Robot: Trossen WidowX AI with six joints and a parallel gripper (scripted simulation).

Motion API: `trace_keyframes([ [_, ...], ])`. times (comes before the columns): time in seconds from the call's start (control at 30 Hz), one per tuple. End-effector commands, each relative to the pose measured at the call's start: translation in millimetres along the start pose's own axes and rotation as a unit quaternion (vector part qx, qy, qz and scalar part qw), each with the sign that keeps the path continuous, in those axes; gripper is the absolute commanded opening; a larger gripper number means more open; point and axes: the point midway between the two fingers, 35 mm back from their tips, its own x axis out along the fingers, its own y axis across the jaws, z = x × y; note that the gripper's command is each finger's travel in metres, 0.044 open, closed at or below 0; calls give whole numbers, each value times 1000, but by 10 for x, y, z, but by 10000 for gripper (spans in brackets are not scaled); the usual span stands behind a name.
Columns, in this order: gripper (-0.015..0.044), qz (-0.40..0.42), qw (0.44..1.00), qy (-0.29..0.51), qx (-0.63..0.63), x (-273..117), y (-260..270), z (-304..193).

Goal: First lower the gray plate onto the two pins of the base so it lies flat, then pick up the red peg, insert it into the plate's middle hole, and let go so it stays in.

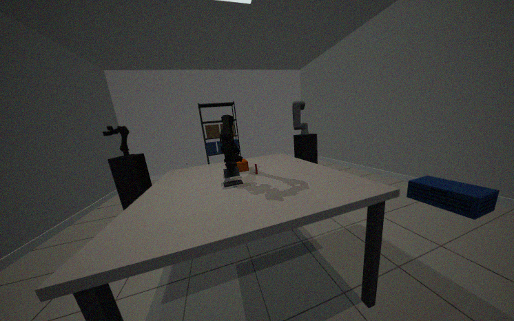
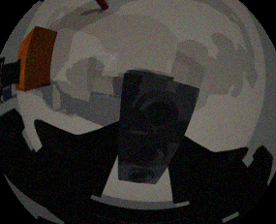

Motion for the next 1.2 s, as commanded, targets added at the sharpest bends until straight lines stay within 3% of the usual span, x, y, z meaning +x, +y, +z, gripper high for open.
trace_keyframes([
  [0.0, 0, -1, 1000, -1, -2, 18, -9, 2],
  [1.13, 0, -2, 1000, 0, 0, 358, -13, -1],
  [1.17, 26, -2, 1000, 0, 0, 358, -13, -1],
])
